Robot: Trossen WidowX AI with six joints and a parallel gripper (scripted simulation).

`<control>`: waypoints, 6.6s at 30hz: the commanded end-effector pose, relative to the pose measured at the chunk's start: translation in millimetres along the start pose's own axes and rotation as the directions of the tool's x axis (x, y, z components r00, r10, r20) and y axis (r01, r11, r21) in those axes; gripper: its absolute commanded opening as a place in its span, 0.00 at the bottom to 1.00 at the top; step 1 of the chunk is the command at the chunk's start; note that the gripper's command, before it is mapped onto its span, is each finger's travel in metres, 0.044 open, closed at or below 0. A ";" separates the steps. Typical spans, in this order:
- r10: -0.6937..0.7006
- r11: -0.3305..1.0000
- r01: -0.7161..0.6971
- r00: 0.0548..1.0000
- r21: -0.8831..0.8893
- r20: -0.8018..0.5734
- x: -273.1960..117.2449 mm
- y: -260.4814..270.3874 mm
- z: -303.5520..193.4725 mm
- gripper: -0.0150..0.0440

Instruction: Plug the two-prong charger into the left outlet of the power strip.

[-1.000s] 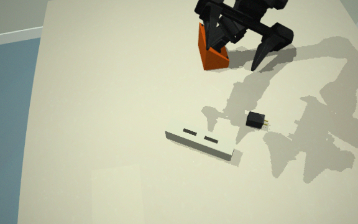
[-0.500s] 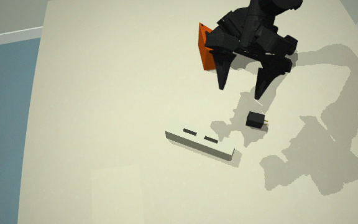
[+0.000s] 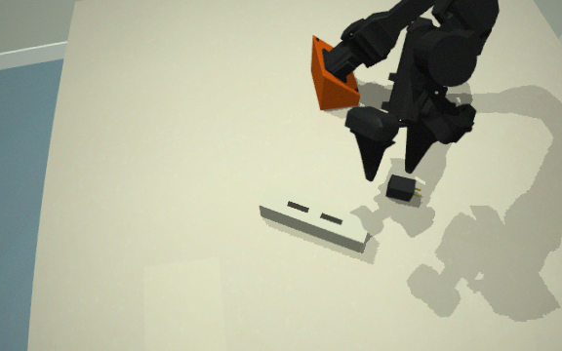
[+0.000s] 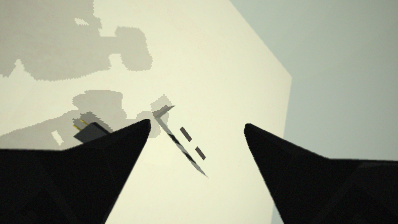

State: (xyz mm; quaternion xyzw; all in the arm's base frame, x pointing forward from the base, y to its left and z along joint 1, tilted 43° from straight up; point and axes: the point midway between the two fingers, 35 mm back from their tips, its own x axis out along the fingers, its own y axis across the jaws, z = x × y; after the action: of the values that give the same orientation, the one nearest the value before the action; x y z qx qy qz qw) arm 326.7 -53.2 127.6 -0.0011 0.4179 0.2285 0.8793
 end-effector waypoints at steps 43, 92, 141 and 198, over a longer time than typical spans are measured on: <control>0.447 0.577 -0.643 0.765 -0.504 -0.464 68.9 146.1 -56.3 1.00; 0.443 0.574 -0.636 0.771 -0.516 -0.457 107.1 171.2 -75.0 0.69; 0.460 0.754 -0.610 0.756 -0.245 -0.466 73.5 128.2 -75.9 0.25; 0.514 0.763 -0.145 0.727 0.630 -0.455 93.1 106.1 -137.9 0.25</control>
State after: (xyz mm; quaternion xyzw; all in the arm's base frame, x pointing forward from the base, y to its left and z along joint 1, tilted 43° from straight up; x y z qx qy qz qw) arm 237.5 53.2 -5.7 0.2371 0.7065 0.2624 0.6130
